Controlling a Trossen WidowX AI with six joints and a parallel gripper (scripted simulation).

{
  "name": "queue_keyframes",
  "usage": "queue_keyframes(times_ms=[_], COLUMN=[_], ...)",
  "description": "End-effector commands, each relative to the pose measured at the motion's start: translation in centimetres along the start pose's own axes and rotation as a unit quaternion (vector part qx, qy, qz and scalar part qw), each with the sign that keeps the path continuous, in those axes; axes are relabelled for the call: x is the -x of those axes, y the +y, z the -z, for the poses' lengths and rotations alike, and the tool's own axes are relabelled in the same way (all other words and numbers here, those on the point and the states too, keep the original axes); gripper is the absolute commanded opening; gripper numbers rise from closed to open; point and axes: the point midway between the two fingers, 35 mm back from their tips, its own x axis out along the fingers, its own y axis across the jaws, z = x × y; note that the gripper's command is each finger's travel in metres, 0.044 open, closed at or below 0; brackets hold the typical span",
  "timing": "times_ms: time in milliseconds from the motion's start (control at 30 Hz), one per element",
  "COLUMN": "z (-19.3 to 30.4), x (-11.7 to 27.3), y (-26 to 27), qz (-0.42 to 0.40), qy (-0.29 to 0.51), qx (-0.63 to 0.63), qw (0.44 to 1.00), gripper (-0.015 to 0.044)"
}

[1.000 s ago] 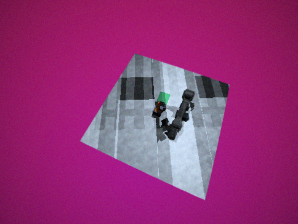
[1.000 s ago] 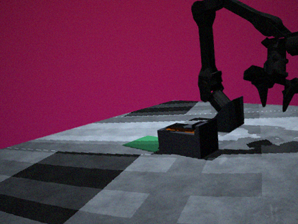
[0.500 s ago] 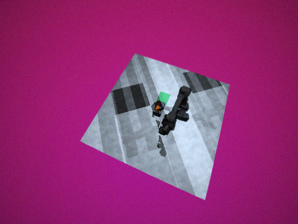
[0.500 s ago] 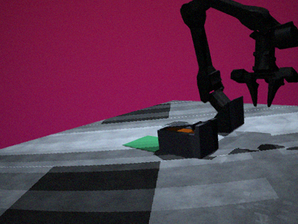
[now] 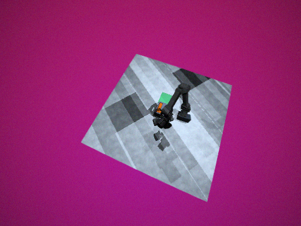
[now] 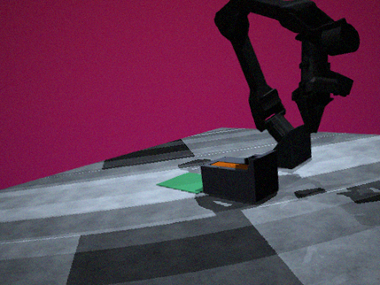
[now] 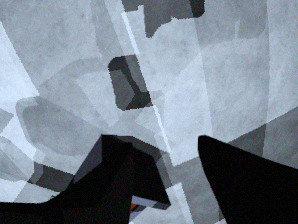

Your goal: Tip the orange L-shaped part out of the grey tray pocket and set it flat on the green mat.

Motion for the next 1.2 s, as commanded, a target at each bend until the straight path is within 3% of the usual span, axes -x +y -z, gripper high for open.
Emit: queue_keyframes(times_ms=[0,300,767,1167], z=[6.6,9.8,11.8,11.8], x=[0.3,0.1,-0.1,-0.1], y=[-0.1,0.5,1.1,1.1], qz=[-0.068,-0.101,-0.112,-0.111], qy=[-0.017,0.005,0.049,0.05], qx=[-0.481,-0.687,-0.898,-0.901], qw=[0.874,0.719,0.423,0.416], gripper=[0.018,0.018,0.018,0.018])
